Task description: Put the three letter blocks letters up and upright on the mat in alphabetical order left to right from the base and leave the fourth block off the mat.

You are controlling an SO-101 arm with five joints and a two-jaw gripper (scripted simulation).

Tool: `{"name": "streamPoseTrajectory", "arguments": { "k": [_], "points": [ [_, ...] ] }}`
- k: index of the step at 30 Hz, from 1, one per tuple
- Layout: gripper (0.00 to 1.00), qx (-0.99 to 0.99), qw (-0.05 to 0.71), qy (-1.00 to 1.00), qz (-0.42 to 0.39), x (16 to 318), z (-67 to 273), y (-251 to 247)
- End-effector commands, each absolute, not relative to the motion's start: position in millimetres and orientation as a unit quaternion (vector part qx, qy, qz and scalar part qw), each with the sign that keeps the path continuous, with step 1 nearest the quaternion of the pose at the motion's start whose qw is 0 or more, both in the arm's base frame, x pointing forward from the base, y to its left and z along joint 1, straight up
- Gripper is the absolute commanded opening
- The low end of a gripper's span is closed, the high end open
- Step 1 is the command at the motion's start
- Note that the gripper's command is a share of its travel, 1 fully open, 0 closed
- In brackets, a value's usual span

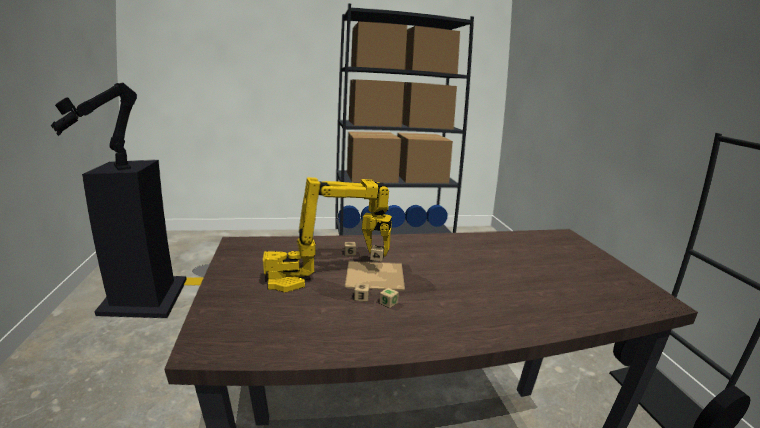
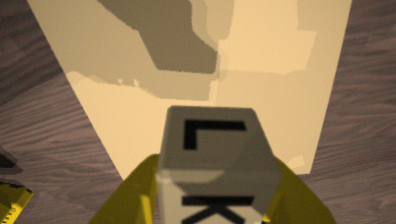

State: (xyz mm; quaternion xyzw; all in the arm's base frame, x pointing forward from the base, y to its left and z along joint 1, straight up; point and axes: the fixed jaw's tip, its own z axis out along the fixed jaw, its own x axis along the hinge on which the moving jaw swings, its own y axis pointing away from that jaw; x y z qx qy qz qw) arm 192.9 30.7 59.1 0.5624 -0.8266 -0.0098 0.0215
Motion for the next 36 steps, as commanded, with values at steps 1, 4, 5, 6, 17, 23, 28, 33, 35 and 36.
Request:
{"name": "streamPoseTrajectory", "arguments": {
  "k": [1, 4, 5, 6, 17, 23, 28, 33, 35, 36],
  "points": [
    [0.00, 0.618, -0.038, -0.785, 0.021, 201, 79, 44],
    [0.00, 0.678, -0.049, -0.733, 0.027, 198, 78, 53],
    [0.00, 0.689, -0.049, -0.723, 0.027, 197, 78, 55],
    [0.00, 0.698, -0.049, -0.714, 0.027, 197, 78, 58],
    [0.00, 0.728, -0.049, -0.683, 0.027, 194, 78, 65],
    [0.00, 0.728, -0.049, -0.683, 0.027, 194, 78, 65],
    [0.00, 0.728, -0.049, -0.683, 0.027, 194, 78, 65],
    [0.00, 0.728, -0.049, -0.683, 0.027, 194, 78, 65],
    [0.00, 0.728, -0.049, -0.683, 0.027, 194, 78, 65],
    [0.00, 0.737, -0.055, -0.673, 0.030, 193, 79, 67]
  ]
}}
